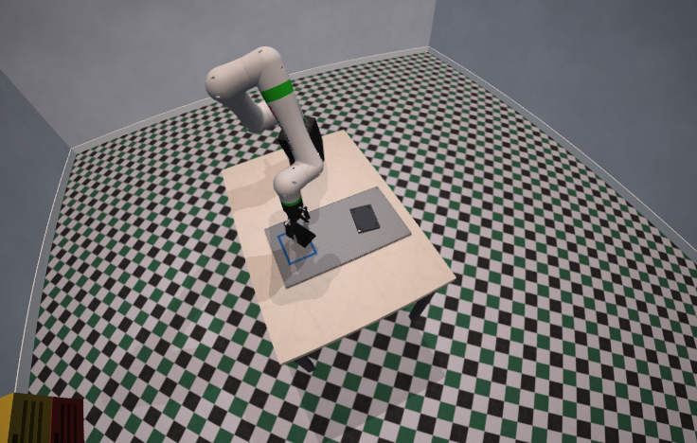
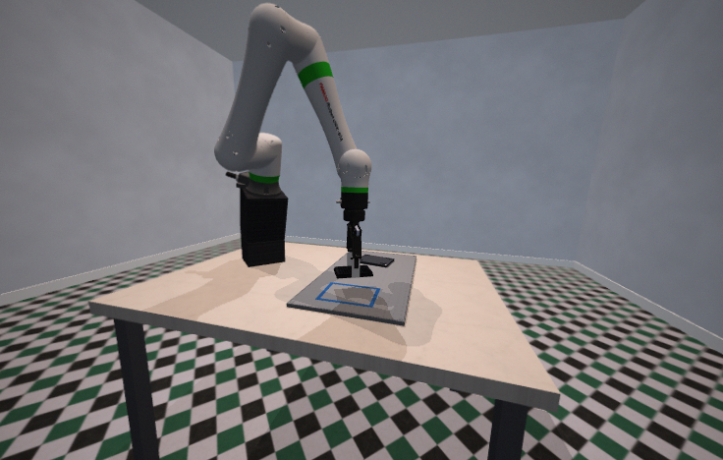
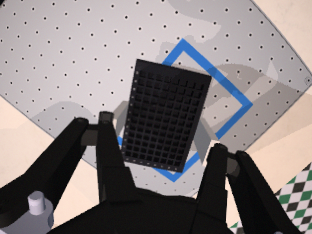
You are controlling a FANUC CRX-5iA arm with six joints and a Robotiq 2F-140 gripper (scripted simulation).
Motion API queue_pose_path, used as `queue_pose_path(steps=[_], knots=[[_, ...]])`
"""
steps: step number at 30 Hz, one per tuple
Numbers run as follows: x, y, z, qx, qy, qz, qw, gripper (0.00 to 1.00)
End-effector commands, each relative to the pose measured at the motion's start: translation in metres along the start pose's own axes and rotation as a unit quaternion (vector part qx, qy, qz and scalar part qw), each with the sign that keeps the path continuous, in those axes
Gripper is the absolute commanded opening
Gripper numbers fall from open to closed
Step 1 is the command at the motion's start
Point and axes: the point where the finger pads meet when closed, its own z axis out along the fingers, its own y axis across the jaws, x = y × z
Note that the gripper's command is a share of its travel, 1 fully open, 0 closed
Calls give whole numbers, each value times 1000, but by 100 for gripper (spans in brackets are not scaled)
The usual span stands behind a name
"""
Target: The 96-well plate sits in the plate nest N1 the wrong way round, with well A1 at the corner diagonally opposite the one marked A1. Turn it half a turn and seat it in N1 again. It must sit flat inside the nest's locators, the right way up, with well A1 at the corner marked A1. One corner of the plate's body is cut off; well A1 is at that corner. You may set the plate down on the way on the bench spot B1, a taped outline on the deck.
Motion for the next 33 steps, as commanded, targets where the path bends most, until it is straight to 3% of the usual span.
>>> queue_pose_path(steps=[1,12,18,27,29,33], knots=[[-7,13,0,2,0,0,1000,0],[-17,31,1,2,0,0,1000,0],[-17,31,1,2,0,-100,995,0],[-17,31,1,2,0,-248,969,0],[-17,31,1,2,0,-248,969,0],[-17,31,1,2,1,-312,950,0]])
